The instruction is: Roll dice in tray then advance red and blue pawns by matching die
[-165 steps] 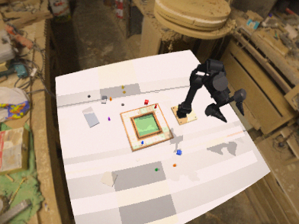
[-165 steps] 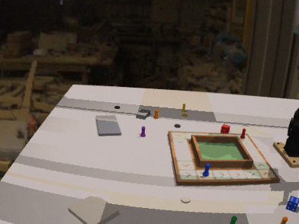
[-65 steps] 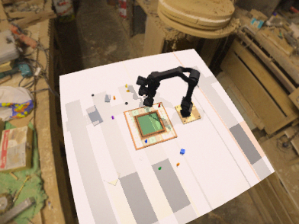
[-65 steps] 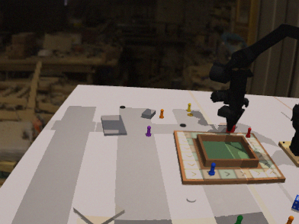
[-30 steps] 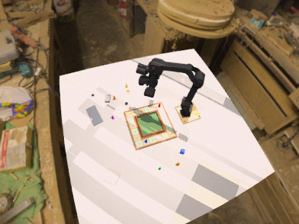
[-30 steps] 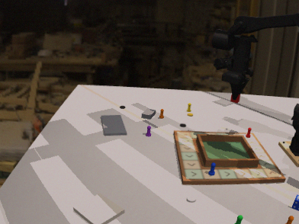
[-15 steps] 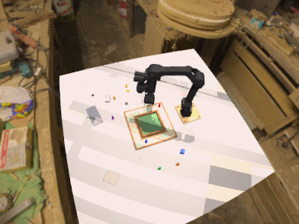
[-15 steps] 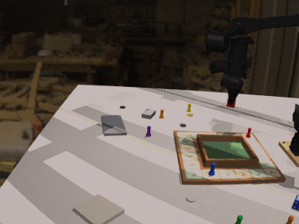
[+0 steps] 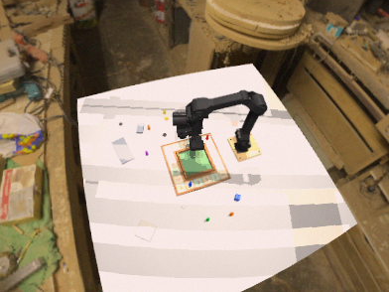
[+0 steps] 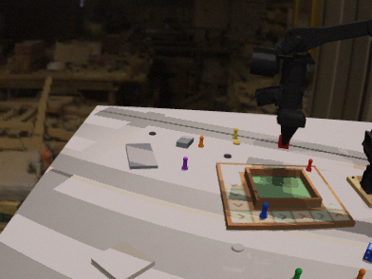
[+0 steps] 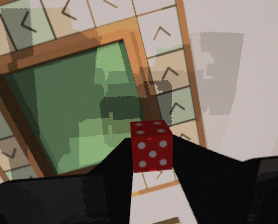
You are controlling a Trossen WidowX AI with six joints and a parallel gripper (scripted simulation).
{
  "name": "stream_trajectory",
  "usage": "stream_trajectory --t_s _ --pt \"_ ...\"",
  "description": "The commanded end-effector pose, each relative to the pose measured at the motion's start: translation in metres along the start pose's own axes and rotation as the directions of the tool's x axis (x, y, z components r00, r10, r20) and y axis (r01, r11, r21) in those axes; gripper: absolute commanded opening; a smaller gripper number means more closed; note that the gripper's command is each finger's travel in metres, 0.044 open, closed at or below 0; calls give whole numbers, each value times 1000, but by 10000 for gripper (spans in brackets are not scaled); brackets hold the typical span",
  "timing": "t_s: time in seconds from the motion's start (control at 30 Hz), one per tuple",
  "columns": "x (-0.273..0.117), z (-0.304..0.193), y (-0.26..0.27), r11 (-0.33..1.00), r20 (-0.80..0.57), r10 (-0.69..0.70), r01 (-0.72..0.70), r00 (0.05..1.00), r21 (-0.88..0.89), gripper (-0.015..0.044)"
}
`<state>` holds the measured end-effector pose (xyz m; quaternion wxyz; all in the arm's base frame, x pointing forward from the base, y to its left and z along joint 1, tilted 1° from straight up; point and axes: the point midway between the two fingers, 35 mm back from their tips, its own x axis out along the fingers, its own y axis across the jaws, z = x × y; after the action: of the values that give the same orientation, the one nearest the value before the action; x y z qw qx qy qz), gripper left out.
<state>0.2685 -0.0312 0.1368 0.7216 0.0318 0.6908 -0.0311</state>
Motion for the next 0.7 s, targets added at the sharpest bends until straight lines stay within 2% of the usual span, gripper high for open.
stream_trajectory --t_s 0.0,0.33,0.47,0.67 --pt "6 0 19 998 -2 -4 4 1000 -63 0" --pt "16 -6 65 977 -2 1 -2 1000 -212 0" --pt "16 -7 68 975 3 3 -2 1000 -222 0" --pt "19 -4 67 975 177 47 -7 983 -220 0"
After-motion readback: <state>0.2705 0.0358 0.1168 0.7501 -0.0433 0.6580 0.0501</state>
